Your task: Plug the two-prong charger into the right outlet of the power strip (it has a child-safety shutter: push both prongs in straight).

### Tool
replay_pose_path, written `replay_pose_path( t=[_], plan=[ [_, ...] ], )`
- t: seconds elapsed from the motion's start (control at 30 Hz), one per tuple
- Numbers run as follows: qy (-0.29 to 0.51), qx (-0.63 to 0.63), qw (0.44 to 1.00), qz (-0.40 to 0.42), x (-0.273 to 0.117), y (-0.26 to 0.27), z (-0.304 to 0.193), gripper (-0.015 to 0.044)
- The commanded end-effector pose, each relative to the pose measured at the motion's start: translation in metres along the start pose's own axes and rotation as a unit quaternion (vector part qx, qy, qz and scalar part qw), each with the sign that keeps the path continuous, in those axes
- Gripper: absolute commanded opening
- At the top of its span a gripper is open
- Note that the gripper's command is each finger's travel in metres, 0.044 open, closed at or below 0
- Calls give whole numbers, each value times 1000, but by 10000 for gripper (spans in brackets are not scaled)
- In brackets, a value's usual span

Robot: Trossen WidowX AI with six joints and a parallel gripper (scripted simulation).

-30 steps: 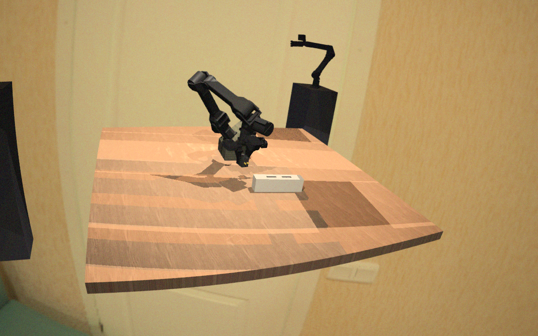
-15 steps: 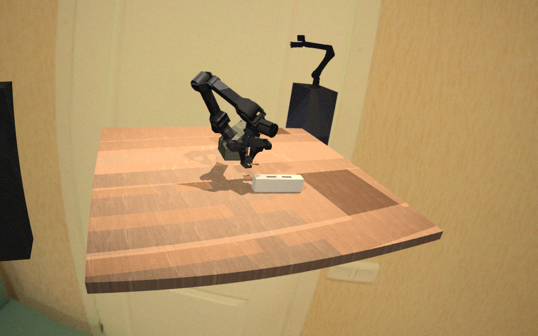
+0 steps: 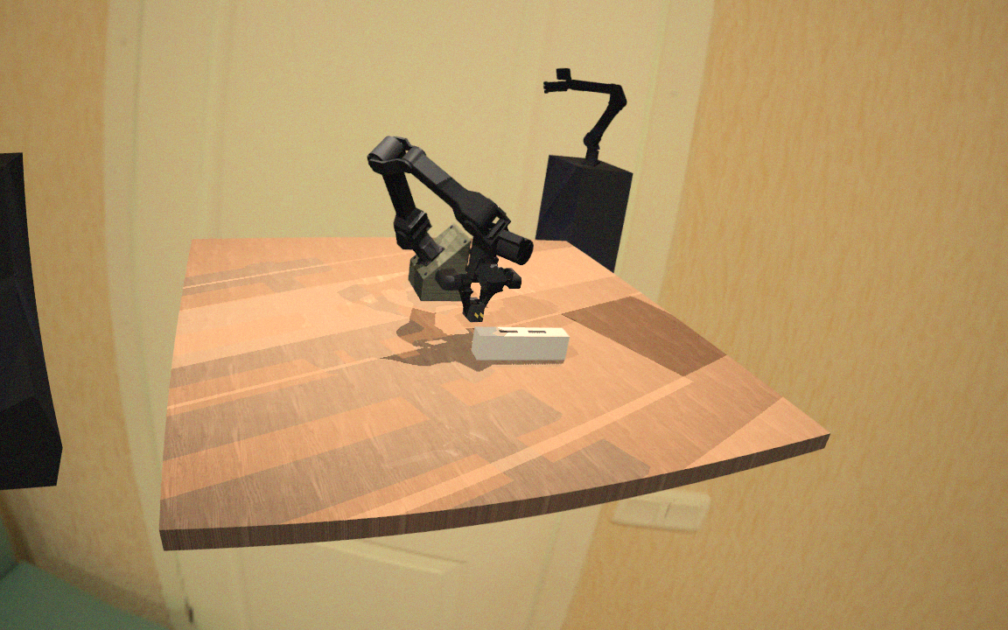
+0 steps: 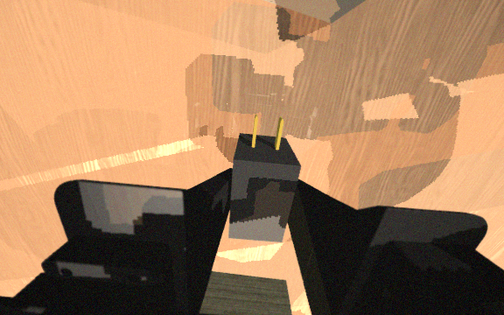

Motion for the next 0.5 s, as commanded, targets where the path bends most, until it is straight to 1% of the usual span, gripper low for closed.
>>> replay_pose_path(
  t=[0.0, 0.47],
  plan=[
    [-1, 18, 1000, 4, 4, 8, 5, 0],
    [-2, 55, 998, 7, 16, 28, 14, 0]
  ],
)
Point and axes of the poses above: the point midway between the two fingers, 35 mm back from their tips, its own x axis out along the fingers, its own y axis across the jaws, z = x × y, the point moved 6 cm from there along -x, back along the fingers, and after that the axes turned 13 degrees about -x, right-handed, at the moved point
